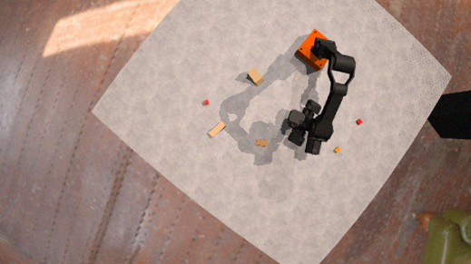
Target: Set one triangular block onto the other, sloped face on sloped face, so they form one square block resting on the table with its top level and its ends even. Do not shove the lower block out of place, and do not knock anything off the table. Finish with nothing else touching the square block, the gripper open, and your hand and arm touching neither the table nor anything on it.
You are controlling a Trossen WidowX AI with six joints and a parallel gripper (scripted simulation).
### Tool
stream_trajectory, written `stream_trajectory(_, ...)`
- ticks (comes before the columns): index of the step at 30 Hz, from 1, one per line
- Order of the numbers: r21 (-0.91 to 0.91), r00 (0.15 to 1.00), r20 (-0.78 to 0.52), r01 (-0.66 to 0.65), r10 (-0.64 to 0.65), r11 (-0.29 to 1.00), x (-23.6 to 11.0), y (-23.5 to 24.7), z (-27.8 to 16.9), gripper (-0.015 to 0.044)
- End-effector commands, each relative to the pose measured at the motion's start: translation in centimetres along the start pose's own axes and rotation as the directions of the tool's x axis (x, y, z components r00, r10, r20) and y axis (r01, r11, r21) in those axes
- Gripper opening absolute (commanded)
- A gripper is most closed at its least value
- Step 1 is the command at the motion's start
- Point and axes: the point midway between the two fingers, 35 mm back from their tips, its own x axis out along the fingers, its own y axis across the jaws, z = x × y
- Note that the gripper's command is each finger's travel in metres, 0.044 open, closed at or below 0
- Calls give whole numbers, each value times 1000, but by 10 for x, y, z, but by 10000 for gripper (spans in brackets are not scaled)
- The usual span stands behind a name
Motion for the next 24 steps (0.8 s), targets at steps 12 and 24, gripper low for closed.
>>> stream_trajectory(12, 3, 928, 373, -7, 5, 1000, -10, 1, -26, 0)
stream_trajectory(24, 6, 877, 480, 7, -9, 1000, -10, -1, -34, 105)
